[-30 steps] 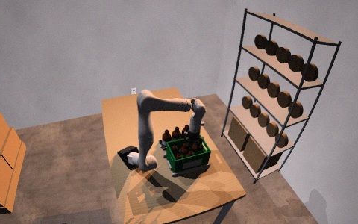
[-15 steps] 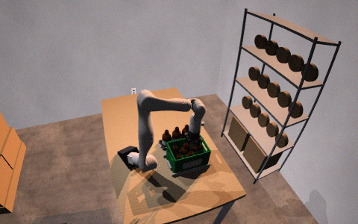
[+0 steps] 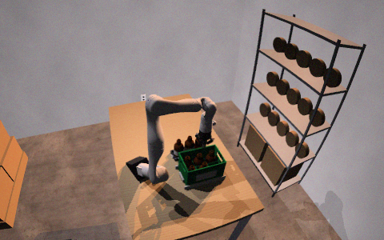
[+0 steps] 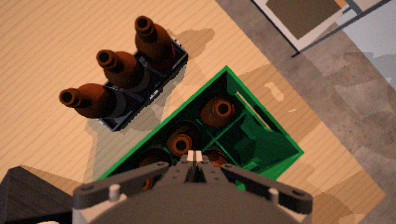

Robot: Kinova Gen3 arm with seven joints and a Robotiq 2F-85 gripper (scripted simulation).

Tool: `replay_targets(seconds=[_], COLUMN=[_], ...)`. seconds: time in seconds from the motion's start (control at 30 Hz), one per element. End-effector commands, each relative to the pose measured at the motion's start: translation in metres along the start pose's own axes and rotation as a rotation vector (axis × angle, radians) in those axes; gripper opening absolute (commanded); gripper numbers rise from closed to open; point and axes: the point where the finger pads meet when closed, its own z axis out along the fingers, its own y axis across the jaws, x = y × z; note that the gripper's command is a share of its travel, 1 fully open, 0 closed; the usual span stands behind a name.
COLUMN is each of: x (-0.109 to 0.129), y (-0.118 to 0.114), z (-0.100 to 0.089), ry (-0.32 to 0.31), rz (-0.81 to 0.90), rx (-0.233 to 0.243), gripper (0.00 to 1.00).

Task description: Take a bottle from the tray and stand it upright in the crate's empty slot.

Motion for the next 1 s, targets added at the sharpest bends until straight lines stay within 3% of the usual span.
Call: replay_targets(seconds=[0.0, 0.13, 0.2, 0.27, 0.4, 0.43, 0.97], x=[0.057, 0.110, 0.110, 0.131, 0.138, 0.138, 0.138], y=[-0.040, -0.108, -0.108, -0.139, -0.153, -0.153, -0.153], z=[-0.003, 0.007, 0.007, 0.016, 0.020, 0.020, 0.020], ry=[-0.011, -0.022, -0.022, -0.030, -0.035, -0.035, -0.035], rz=[-0.009, -0.048, -0.048, -0.061, -0.069, -0.069, -0.069], rx=[-0.036, -0.016, -0.016, -0.005, 0.003, 0.003, 0.003], gripper=[0.00, 0.00, 0.00, 0.00, 0.00, 0.64, 0.64])
